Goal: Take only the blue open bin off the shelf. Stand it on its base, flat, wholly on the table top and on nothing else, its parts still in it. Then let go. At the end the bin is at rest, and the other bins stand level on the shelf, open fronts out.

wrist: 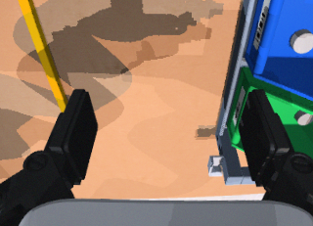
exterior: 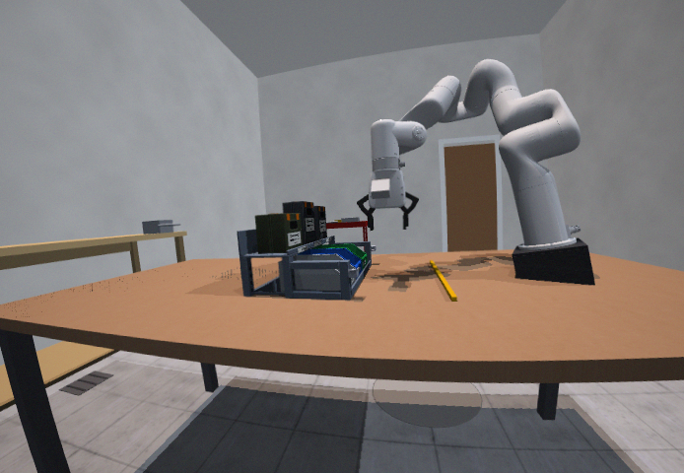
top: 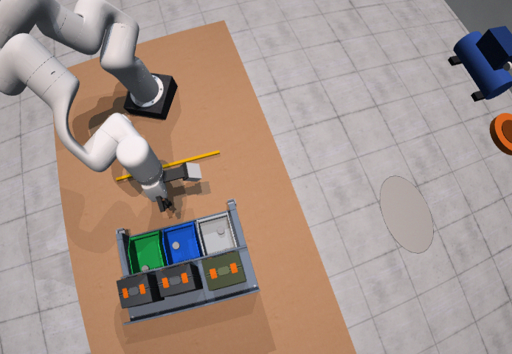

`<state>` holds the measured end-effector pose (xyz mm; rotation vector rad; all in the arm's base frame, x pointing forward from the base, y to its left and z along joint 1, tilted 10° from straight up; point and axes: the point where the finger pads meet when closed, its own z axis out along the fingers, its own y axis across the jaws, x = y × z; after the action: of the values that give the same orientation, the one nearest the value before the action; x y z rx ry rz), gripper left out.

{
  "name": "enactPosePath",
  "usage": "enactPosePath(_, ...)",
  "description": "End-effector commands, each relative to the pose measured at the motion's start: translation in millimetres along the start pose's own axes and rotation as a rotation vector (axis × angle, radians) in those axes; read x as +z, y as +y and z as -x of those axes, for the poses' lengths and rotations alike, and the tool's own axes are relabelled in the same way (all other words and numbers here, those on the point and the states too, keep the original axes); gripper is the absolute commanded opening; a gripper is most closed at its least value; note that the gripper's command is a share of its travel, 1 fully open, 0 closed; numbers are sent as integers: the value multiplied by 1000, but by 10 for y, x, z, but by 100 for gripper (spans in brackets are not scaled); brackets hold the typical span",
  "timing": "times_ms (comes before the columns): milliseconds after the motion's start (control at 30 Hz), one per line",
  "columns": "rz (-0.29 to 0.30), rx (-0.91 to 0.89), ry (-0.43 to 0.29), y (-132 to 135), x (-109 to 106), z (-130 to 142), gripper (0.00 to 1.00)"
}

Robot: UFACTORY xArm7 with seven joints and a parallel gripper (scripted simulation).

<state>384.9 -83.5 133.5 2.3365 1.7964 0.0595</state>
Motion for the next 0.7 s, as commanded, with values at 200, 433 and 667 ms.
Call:
enactPosePath(200, -14, -2, 3, 122, 54, -17, 100)
enactPosePath(433, -14, -2, 3, 655, 72, -22, 100)
enactPosePath(667, -14, -2, 3, 655, 72, -22, 100)
